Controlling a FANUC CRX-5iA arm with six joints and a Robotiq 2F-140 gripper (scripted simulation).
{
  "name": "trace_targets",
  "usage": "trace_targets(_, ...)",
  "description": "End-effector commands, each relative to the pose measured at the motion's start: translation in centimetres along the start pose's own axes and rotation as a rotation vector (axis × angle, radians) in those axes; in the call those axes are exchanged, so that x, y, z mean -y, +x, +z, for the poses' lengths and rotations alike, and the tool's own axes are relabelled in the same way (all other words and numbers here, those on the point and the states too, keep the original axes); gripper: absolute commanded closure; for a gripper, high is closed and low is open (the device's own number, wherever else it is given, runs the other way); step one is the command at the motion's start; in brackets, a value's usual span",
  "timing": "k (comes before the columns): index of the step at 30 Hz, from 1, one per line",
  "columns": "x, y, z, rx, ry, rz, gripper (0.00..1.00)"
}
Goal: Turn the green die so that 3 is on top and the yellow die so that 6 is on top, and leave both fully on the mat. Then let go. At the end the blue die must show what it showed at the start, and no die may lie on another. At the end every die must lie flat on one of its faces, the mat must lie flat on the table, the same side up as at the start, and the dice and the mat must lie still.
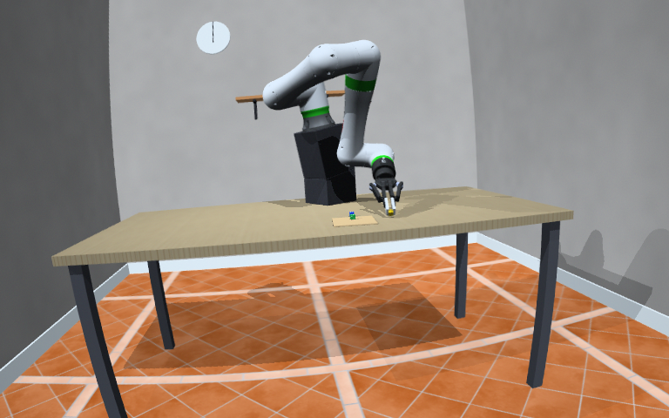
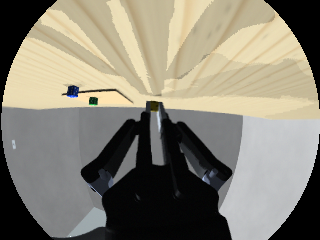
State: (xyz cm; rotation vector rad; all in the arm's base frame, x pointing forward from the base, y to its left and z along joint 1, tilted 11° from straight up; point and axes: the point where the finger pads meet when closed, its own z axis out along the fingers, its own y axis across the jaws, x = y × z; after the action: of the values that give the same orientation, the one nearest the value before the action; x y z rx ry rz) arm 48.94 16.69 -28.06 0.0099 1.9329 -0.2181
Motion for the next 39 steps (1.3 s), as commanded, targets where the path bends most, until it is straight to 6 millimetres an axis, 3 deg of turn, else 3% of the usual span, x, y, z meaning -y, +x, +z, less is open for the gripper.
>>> trace_targets(1, 0.00, 0.12, 0.06, 0.000, 0.000, 0.000, 0.93)
trace_targets(39, 0.00, 0.65, 0.34, 0.000, 0.000, 0.000, 0.93)
